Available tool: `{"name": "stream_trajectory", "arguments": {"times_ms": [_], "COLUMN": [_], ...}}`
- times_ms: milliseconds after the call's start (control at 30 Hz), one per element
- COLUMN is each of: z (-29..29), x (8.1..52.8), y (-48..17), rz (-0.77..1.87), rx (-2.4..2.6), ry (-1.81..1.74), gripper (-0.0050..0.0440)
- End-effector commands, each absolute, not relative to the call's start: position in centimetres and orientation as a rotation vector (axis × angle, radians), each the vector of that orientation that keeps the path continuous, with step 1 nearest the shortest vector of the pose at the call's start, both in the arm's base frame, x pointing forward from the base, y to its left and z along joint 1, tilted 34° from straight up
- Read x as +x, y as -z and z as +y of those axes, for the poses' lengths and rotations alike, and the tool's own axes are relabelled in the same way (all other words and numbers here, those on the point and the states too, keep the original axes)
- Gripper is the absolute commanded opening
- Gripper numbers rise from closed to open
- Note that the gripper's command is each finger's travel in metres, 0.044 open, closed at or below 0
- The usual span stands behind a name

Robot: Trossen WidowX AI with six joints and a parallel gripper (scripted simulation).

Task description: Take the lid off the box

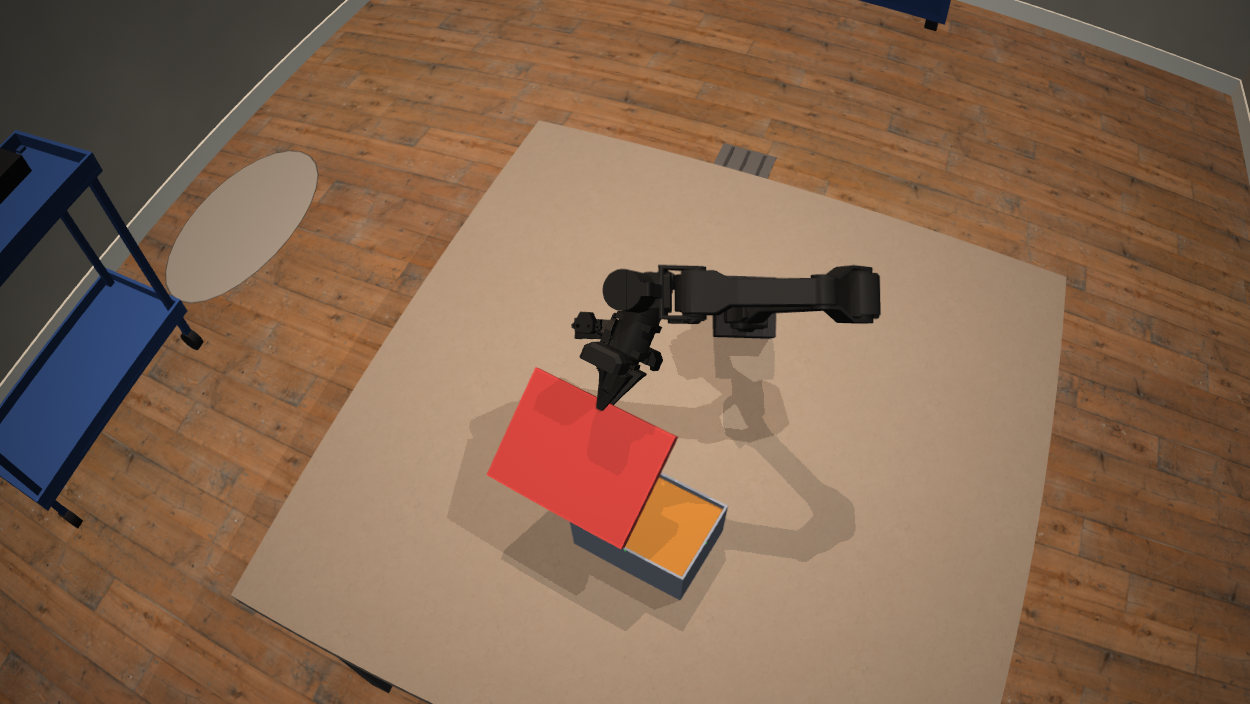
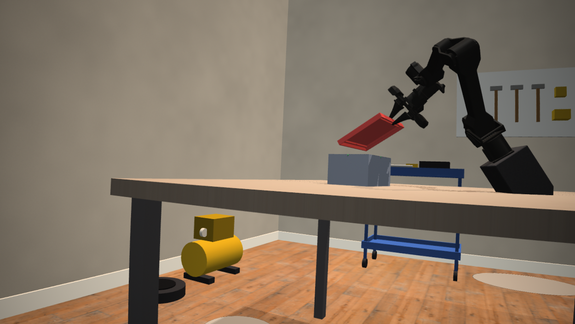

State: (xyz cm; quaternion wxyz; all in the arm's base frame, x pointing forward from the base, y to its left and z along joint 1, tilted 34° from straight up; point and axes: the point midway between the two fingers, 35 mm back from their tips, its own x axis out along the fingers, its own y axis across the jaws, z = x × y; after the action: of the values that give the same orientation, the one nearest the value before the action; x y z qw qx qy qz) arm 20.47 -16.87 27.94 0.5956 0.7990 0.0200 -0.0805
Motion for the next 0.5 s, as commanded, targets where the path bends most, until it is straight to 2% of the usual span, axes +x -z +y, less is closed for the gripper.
{"name": "stream_trajectory", "arguments": {"times_ms": [0, 467], "z": [-17.7, -20.3], "x": [20.3, 19.8], "y": [-28.0, -27.1], "rz": [0.045, 0.045], "rx": [1.843, 1.843], "ry": [0.18, 0.18], "gripper": [-0.005, -0.005]}}
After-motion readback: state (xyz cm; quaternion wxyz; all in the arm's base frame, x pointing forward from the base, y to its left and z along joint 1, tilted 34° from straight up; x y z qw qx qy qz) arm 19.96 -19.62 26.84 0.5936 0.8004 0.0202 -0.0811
